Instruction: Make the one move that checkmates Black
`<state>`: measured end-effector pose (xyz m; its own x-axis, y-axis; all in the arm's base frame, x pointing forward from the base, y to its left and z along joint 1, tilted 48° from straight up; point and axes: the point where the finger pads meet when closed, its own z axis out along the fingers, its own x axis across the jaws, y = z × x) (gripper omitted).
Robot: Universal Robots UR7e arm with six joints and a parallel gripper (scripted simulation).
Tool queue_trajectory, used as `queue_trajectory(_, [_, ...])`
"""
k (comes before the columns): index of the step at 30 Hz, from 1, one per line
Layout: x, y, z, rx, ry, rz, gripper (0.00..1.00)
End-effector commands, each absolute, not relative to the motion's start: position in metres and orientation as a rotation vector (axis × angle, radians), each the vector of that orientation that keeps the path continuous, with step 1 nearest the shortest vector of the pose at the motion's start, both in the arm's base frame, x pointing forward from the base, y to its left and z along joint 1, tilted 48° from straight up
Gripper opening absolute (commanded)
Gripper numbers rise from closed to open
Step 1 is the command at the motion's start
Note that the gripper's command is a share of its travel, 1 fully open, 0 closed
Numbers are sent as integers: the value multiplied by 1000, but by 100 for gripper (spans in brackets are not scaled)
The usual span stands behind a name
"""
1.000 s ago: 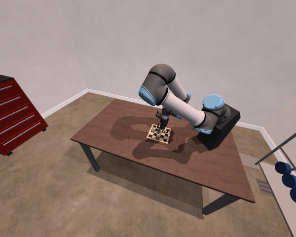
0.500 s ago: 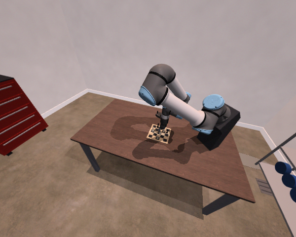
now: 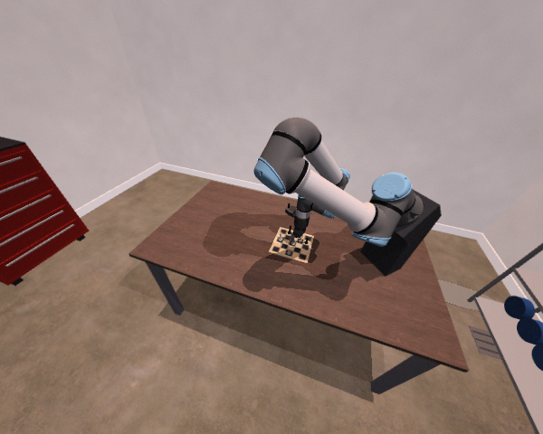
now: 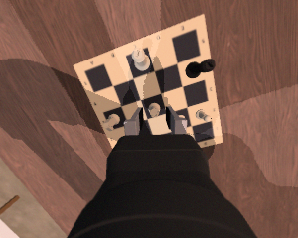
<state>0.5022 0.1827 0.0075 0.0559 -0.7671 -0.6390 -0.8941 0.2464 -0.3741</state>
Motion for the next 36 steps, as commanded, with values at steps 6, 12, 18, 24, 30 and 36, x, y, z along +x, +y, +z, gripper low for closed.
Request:
queue_trajectory(6, [511, 193, -4, -1544, 1728, 202, 73])
queue_trajectory(12, [514, 197, -9, -1544, 1728, 202, 73])
queue_trajectory(18, [516, 201, -13, -1544, 1728, 202, 73])
queue_trajectory(24, [516, 201, -13, -1544, 1728, 202, 73])
queue_trajectory(30, [515, 201, -13, -1543, 1729, 203, 73])
queue_trajectory(36, [515, 201, -13, -1543, 1729, 203, 73])
